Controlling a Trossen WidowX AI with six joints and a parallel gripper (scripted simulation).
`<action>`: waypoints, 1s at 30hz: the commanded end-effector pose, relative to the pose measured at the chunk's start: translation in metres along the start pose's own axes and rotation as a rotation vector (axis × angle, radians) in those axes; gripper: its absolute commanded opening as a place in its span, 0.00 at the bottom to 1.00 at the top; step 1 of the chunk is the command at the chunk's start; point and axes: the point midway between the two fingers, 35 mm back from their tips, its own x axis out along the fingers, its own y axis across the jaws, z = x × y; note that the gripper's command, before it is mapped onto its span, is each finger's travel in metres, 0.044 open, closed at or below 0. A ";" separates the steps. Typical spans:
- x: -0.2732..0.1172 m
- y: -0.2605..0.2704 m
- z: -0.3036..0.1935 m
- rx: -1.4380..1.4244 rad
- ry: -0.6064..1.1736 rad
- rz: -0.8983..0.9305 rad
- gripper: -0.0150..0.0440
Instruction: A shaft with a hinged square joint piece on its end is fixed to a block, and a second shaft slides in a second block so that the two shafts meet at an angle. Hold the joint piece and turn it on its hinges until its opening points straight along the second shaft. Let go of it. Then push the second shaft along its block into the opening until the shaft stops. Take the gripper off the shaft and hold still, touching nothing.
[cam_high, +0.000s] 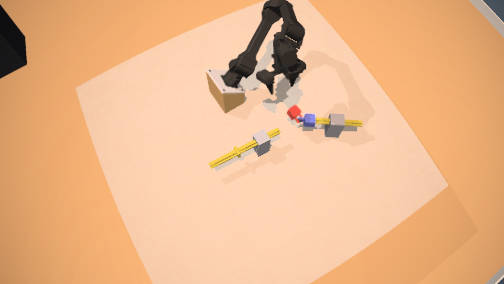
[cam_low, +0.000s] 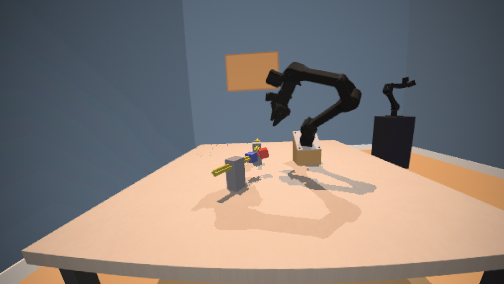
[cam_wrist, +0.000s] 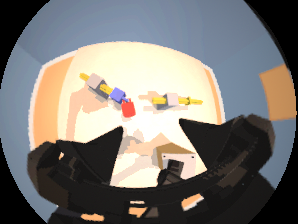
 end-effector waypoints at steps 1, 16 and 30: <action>0.009 0.011 -0.016 0.026 0.093 0.076 1.00; 0.024 0.030 -0.039 0.042 0.289 0.189 1.00; 0.056 0.037 -0.041 -0.077 0.538 0.221 1.00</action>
